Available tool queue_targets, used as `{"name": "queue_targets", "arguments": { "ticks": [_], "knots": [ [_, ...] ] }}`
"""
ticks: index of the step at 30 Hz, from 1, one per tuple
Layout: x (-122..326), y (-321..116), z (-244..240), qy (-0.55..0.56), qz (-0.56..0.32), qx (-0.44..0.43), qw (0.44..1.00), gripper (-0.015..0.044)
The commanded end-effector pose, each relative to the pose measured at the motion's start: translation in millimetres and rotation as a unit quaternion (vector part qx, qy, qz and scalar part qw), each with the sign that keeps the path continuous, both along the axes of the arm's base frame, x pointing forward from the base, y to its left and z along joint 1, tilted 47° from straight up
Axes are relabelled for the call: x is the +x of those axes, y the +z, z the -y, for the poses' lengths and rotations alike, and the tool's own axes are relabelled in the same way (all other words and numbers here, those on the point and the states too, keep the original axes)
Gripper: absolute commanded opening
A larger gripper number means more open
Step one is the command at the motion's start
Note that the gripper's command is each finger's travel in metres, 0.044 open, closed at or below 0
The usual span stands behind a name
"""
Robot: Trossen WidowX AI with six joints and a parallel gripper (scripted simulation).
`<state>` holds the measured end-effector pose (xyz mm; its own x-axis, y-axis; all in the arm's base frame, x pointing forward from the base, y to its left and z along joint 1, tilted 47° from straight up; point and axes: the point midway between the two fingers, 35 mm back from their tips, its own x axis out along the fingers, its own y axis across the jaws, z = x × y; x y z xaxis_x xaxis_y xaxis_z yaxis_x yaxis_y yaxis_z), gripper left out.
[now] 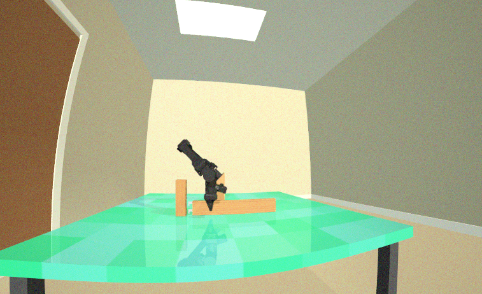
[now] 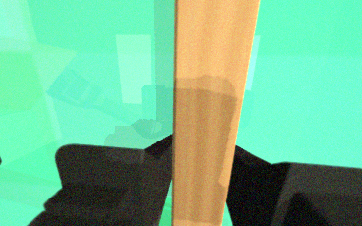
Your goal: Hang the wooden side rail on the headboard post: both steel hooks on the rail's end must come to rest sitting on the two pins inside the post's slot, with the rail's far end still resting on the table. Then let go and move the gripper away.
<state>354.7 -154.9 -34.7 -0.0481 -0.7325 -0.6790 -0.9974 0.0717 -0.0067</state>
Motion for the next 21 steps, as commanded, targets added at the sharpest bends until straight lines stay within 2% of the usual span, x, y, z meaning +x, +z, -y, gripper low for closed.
{"name": "queue_targets", "arguments": {
  "ticks": [1,21],
  "knots": [
    [1.7,1.8,-2.3,-0.002,0.007,0.0,1.0,0.0],
    [1.9,4.0,-4.7,-0.002,0.007,0.0,1.0,0.0]
  ]
}}
